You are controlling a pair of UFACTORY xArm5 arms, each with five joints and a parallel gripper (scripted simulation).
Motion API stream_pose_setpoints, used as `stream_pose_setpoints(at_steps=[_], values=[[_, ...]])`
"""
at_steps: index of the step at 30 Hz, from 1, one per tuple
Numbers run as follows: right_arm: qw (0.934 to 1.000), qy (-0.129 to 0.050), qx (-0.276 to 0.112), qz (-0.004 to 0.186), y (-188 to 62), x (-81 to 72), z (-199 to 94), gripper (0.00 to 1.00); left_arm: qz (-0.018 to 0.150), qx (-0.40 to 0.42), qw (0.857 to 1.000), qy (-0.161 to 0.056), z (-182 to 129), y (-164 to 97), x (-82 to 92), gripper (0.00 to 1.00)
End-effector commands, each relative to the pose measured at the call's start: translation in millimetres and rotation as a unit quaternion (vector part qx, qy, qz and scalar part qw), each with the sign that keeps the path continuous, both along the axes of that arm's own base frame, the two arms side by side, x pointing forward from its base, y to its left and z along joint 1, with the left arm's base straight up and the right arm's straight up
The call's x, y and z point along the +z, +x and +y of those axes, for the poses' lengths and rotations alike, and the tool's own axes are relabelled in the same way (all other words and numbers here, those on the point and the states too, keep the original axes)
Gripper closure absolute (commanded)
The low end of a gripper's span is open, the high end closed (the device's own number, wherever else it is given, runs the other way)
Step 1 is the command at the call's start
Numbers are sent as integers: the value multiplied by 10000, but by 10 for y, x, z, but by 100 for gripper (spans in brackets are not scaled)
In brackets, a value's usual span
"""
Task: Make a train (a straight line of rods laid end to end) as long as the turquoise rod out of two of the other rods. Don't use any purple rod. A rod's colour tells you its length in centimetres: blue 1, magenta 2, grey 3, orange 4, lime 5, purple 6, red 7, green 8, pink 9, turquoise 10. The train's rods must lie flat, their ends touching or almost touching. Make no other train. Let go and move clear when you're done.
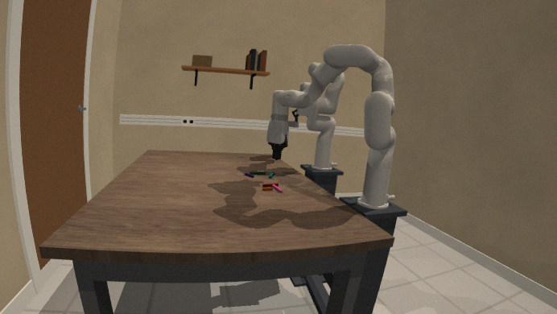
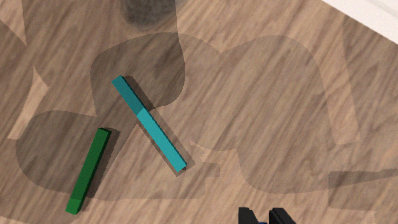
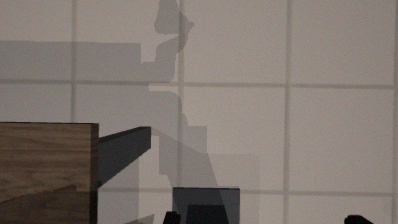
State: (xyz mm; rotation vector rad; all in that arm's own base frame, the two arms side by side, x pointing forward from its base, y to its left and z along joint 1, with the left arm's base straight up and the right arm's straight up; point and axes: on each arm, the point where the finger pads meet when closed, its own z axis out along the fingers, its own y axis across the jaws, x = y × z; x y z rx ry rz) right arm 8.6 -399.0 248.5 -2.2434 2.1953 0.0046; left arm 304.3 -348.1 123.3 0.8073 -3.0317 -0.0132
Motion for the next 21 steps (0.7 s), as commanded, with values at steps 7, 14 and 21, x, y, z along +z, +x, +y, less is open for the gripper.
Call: stream_pose_setpoints(at_steps=[7,14,21], values=[[10000,-20,0,-1,0,15,-9,0,-46,-17,10000,-53,0,12,34,94],[10000,-20,0,-1,0,15,-9,0,-46,-17,10000,-52,0,12,3,94],[10000,-20,0,-1,0,15,-9,0,-46,-17,10000,-52,0,12,-185,94]])
